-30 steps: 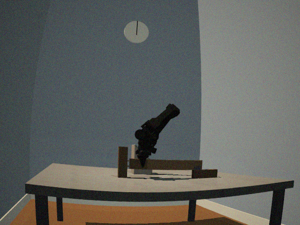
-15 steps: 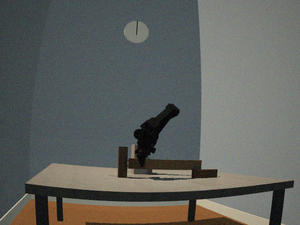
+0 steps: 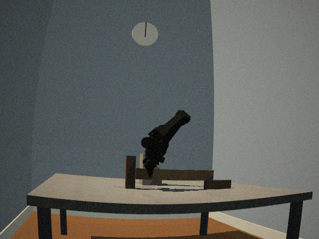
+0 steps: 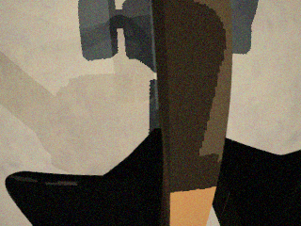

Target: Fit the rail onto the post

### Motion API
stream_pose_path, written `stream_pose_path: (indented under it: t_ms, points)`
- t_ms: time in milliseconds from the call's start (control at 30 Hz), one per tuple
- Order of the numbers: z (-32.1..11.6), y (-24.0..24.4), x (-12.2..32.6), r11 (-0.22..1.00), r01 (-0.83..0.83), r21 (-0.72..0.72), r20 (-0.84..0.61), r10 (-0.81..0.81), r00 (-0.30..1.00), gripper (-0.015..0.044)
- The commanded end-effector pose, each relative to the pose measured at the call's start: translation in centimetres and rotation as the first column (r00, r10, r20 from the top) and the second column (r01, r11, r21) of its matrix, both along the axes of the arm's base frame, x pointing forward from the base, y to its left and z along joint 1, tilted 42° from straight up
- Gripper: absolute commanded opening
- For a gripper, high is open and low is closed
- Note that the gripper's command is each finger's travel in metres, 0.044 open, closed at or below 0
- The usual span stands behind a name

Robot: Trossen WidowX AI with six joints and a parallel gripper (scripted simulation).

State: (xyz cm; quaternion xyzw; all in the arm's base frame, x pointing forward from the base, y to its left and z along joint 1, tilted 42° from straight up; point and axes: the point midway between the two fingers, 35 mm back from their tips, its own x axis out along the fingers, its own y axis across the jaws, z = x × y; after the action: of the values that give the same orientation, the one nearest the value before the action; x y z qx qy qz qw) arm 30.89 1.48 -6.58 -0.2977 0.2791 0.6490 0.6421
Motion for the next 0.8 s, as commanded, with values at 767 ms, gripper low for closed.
stream_pose_path:
  t_ms: [767]
  points:
    - [-0.38, -0.47, 0.04, 1.0, 0.0, -0.001, 0.001, 0.0, 1.0, 0.0105]
